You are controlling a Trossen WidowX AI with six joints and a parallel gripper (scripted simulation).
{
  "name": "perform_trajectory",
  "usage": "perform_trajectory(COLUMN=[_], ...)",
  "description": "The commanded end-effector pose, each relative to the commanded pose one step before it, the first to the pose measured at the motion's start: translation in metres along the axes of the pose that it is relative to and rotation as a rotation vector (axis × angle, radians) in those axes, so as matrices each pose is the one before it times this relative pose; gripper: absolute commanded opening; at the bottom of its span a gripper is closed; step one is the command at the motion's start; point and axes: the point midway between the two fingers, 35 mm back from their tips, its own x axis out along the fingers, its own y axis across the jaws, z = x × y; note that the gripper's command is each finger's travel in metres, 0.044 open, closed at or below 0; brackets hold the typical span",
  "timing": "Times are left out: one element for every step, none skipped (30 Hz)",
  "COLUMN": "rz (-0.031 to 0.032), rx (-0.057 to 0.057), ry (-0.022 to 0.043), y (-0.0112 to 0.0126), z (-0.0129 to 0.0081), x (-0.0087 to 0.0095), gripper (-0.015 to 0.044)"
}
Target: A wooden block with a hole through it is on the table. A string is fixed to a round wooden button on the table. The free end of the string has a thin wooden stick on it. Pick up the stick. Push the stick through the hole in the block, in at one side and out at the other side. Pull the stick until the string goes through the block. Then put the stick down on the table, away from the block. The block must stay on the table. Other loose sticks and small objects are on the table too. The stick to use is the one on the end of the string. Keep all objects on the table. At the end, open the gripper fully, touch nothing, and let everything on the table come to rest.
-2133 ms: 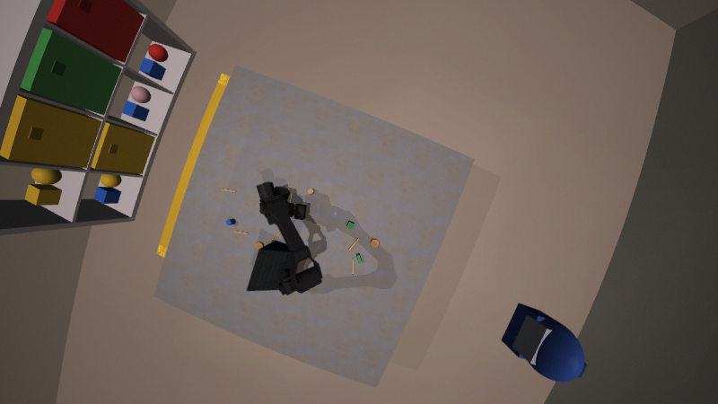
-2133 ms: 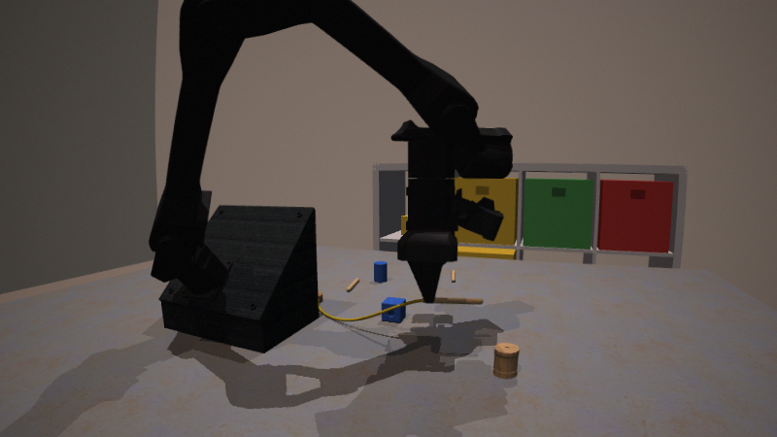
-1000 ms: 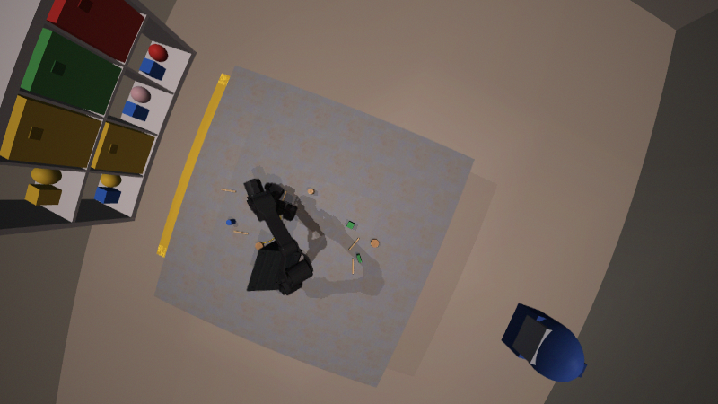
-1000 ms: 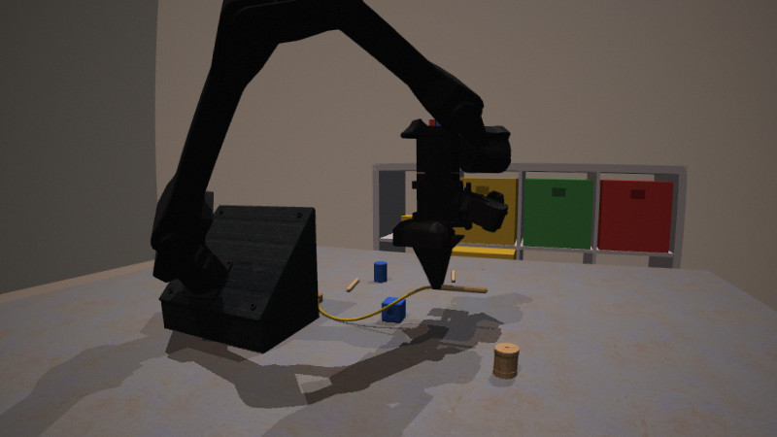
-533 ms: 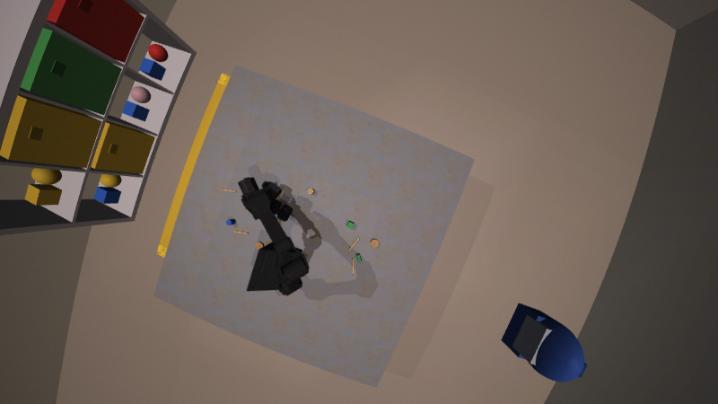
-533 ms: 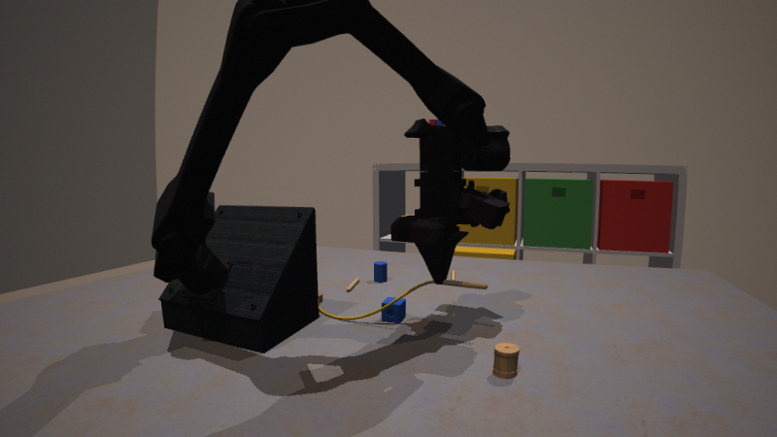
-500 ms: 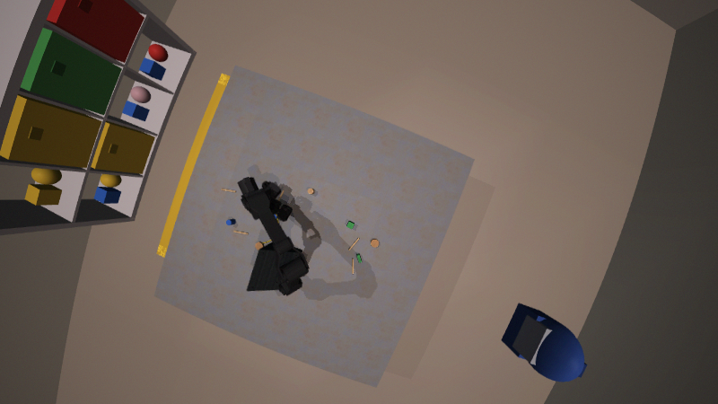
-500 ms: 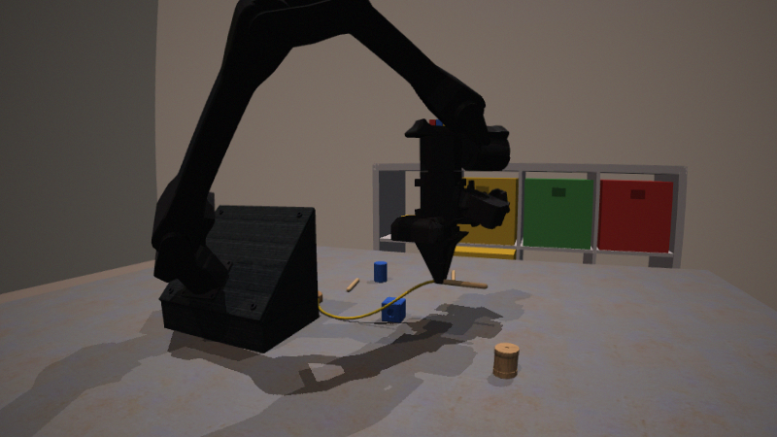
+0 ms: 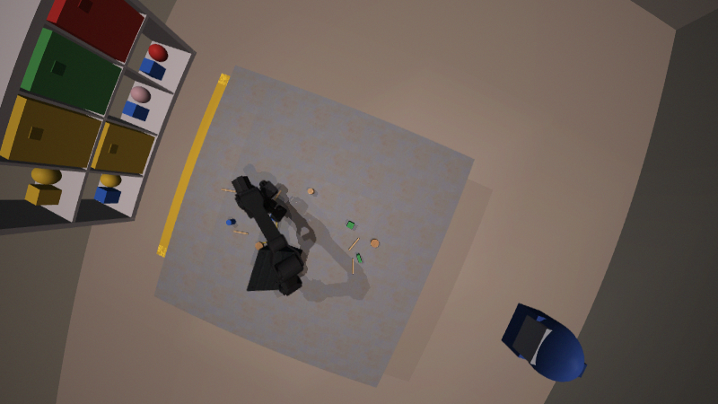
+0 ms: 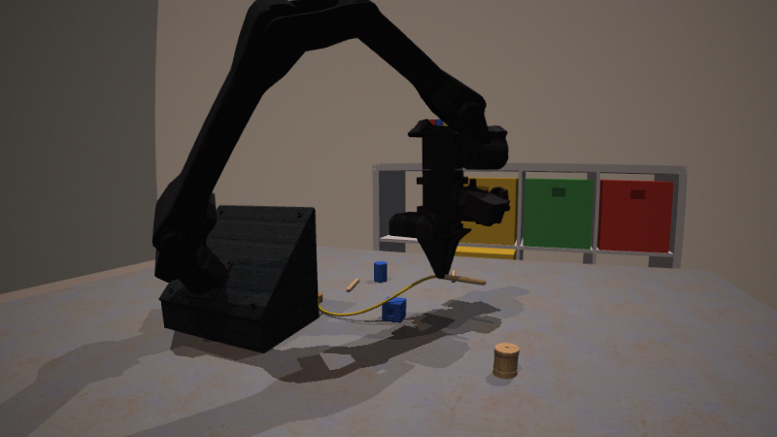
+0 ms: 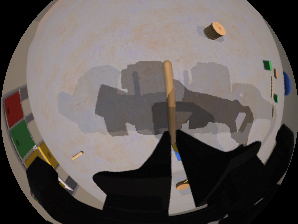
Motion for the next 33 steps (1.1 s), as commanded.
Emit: perform_trajectory(rz=[0.00668,0.00027,0.00027,0.00026,0.00026,0.00025,0.00024,0.00024,0.00023,0.00023,0.00022,0.00022,0.00021,0.00020,0.00019,0.00019,0.00018,0.00018,0.00017,0.00017,0.00016,0.00016,0.00015,0.00015,0.00014,0.00013,0.00013,0.00012,0.00012,0.00011,0.00011,0.00010,0.00010], rx=[0.0420,0.0083,0.0083,0.0083,0.0083,0.0083,0.0083,0.0083,0.0083,0.0083,0.0083,0.0083,0.0083,0.0083,0.0083,0.0083,0.0083,0.0083,0.0083,0.0083,0.0083,0.0083,0.0083,0.0083,0.0083,0.0083,0.0083,0.0083,0.0083,0.0083,0.0083,0.0083,0.0083], ry=[0.00195,0.00012,0.00012,0.00012,0.00012,0.00013,0.00013,0.00013,0.00013,0.00013,0.00013,0.00013,0.00014,0.00013,0.00013,0.00013,0.00013,0.00013,0.00014,0.00014,0.00014,0.00014,0.00014,0.00014,0.00014,0.00014,0.00014,0.00014,0.00014,0.00014,0.00014,0.00013,0.00013], y=[0.00691,0.00118,0.00117,0.00116,0.00116,0.00115,0.00114,0.00113,0.00112,0.00112,0.00111,0.00110,0.00109,0.00108,0.00107,0.00106,0.00105,0.00104,0.00103,0.00102,0.00101,0.00100,0.00099,0.00098,0.00097,0.00096,0.00095,0.00093,0.00092,0.00091,0.00090,0.00089,0.00088], z=[-0.00188,-0.00059,-0.00061,-0.00062,-0.00064,-0.00065,-0.00067,-0.00068,-0.00070,-0.00071,-0.00072,-0.00074,-0.00075,-0.00076,-0.00077,-0.00079,-0.00080,-0.00081,-0.00083,-0.00084,-0.00085,-0.00087,-0.00088,-0.00089,-0.00090,-0.00092,-0.00093,-0.00094,-0.00095,-0.00096,-0.00098,-0.00099,-0.00100], x=[-0.00204,-0.00012,-0.00011,-0.00011,-0.00011,-0.00010,-0.00010,-0.00010,-0.00010,-0.00009,-0.00009,-0.00009,-0.00009,-0.00008,-0.00008,-0.00008,-0.00008,-0.00007,-0.00007,-0.00007,-0.00006,-0.00006,-0.00006,-0.00006,-0.00005,-0.00005,-0.00005,-0.00005,-0.00004,-0.00004,-0.00004,-0.00003,-0.00003], gripper=[0.0000,0.0000,0.0000,0.0000,0.0000,0.0000,0.0000,0.0000,0.0000,0.0000,0.0000,0.0000,0.0000,0.0000,0.0000,0.0000,0.0000,0.0000,0.0000,0.0000,0.0000,0.0000,0.0000,0.0000,0.0000,0.0000,0.0000,0.0000,0.0000,0.0000,0.0000,0.0000,0.0000])
